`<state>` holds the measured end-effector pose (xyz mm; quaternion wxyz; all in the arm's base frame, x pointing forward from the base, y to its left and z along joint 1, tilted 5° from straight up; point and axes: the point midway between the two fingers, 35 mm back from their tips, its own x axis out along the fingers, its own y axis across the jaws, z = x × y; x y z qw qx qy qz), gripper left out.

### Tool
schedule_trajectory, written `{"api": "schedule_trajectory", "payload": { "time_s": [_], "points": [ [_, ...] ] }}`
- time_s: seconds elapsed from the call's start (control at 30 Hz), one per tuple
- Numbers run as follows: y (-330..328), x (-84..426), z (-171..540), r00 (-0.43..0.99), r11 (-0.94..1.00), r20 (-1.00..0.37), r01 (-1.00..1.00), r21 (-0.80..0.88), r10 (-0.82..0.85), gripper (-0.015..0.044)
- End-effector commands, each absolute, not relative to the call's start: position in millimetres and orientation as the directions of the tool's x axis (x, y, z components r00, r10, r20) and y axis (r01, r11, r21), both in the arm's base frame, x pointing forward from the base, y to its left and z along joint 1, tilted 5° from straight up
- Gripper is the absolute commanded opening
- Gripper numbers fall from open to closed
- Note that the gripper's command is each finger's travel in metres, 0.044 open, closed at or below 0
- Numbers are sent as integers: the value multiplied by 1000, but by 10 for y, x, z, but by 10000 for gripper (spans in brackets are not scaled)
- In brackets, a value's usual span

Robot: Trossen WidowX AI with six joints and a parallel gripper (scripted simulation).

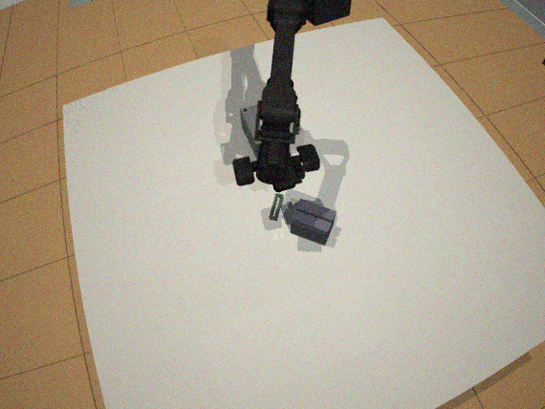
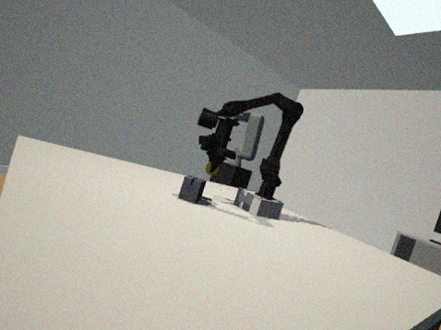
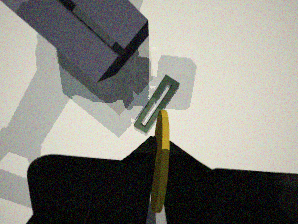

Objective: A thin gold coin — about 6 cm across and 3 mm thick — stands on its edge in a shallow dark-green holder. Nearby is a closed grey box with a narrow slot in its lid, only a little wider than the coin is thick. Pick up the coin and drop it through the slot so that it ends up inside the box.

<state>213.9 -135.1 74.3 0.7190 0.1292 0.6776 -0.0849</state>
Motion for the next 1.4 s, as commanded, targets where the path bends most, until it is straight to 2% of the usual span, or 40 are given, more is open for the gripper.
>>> {"api": "schedule_trajectory", "payload": {
  "time_s": [0.0,0.37,0.77,1.37],
  "points": [
    [-1358,2145,758,68,980,-996,188,60,48,0],
    [-1352,2147,761,68,981,-996,-190,35,48,0],
    [-1344,2149,764,68,825,-996,-565,2,49,0],
    [-1277,2436,810,71,812,-996,-584,-2,49,0]
  ]
}}
